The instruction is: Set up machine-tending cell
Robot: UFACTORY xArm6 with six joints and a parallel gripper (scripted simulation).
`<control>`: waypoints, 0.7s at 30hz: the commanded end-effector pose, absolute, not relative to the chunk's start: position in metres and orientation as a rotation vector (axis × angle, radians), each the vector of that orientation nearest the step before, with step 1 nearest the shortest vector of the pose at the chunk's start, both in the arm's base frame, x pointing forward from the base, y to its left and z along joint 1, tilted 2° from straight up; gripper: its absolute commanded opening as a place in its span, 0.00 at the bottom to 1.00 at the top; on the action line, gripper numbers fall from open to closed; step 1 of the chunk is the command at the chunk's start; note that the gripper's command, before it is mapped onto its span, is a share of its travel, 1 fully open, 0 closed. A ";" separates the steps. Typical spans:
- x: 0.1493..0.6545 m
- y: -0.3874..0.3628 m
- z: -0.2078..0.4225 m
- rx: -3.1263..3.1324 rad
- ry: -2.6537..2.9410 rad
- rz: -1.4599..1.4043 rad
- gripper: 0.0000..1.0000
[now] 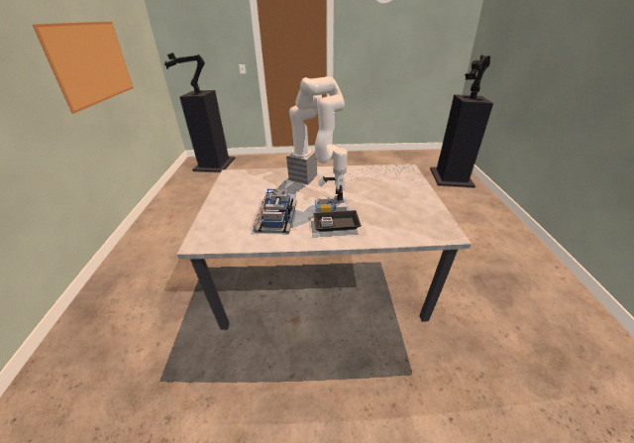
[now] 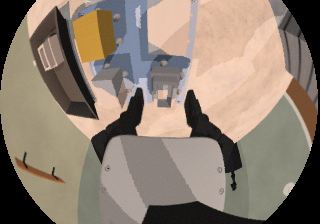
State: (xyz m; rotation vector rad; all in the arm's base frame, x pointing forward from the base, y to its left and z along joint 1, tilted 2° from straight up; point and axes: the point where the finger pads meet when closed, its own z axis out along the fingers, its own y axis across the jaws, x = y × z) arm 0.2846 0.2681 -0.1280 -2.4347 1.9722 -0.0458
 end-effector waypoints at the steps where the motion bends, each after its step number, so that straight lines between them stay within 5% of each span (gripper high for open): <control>1: 0.286 0.269 -0.128 -2.432 1.970 -0.048 0.69; 21: 0.286 0.269 -0.133 -2.432 1.970 -0.048 0.69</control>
